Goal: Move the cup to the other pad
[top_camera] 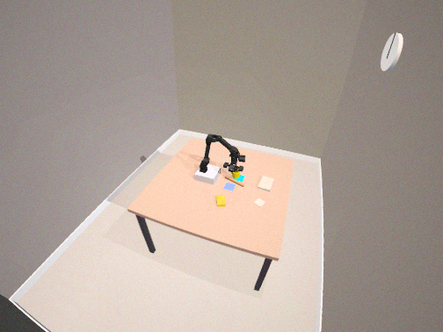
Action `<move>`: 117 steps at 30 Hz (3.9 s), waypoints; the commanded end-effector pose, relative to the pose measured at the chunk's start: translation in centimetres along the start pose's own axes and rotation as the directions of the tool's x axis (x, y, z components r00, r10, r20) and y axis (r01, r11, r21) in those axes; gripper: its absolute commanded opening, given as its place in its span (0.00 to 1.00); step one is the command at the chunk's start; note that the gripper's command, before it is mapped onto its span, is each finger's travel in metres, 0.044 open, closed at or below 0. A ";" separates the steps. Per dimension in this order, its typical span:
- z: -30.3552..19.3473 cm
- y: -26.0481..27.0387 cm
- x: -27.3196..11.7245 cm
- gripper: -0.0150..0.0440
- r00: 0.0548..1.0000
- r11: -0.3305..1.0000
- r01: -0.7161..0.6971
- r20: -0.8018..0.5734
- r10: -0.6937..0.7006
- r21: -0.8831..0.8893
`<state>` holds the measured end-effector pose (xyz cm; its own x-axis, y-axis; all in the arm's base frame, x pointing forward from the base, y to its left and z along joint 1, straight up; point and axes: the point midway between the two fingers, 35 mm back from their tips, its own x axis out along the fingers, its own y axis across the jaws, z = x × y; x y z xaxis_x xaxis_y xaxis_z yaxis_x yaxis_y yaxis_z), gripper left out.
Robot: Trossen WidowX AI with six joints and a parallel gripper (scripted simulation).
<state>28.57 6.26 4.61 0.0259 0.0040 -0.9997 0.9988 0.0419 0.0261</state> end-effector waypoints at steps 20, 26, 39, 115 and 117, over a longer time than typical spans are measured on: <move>-5.3 2.1 -0.5 0.25 1.000 1.000 -0.004 -0.007 0.004 0.006; -5.5 2.2 -0.1 0.25 1.000 1.000 -0.004 -0.008 0.004 0.006; -5.6 2.2 2.4 0.25 1.000 1.000 -0.004 -0.008 0.004 0.006; -5.4 1.8 -1.1 0.95 1.000 1.000 0.003 -0.003 -0.003 0.002; -5.4 1.8 -1.6 1.00 1.000 1.000 0.002 -0.004 -0.002 0.003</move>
<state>30.02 11.68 5.68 0.0194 0.0054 -0.9998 0.9990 0.0393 0.0196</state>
